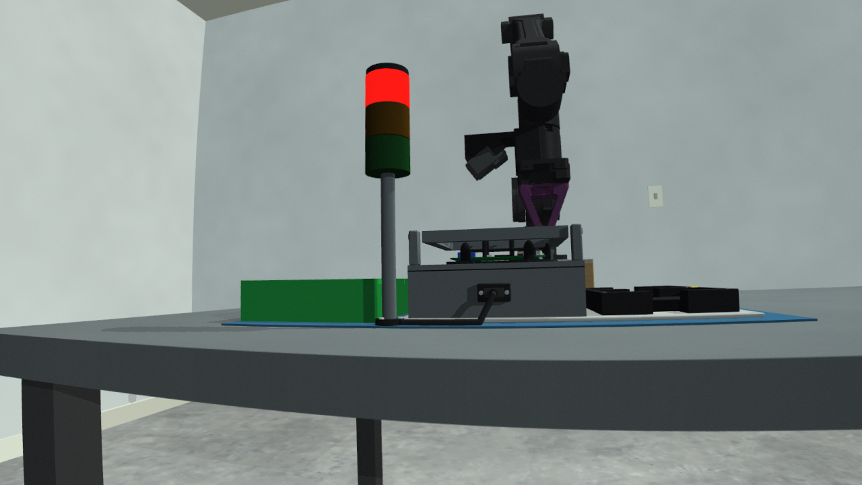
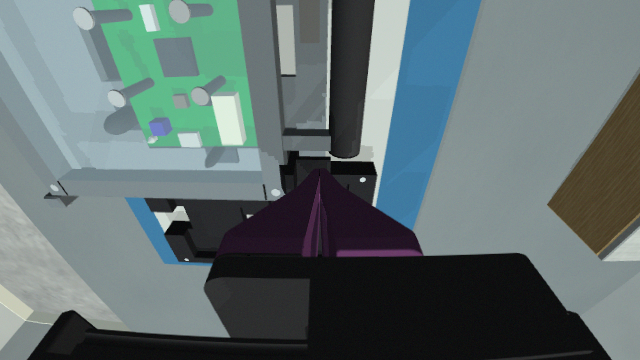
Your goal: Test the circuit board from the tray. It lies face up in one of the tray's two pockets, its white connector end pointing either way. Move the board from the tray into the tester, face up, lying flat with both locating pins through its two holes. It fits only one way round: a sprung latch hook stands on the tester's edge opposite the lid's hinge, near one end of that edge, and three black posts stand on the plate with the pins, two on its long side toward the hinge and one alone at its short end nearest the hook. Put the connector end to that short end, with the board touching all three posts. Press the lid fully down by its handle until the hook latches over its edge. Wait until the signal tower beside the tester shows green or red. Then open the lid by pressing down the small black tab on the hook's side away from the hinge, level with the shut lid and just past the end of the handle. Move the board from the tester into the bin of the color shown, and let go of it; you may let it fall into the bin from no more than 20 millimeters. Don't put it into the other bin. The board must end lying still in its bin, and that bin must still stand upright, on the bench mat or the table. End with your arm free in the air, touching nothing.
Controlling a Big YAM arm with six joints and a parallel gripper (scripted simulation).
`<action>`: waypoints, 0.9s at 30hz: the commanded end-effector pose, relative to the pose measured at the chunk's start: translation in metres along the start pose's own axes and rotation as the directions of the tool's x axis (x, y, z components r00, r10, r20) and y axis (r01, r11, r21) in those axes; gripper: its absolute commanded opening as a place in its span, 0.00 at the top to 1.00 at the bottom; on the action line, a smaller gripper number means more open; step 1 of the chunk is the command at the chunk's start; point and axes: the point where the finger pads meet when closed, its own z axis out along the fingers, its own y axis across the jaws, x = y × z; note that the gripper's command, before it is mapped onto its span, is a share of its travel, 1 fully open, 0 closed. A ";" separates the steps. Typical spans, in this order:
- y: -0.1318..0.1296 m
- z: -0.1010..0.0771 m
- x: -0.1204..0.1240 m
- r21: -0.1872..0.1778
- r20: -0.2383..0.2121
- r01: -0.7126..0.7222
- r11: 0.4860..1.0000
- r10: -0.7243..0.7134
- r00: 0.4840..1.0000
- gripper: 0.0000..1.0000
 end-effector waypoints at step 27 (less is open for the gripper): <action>0.000 0.009 0.006 0.013 0.003 0.005 1.000 -0.005 1.000 1.00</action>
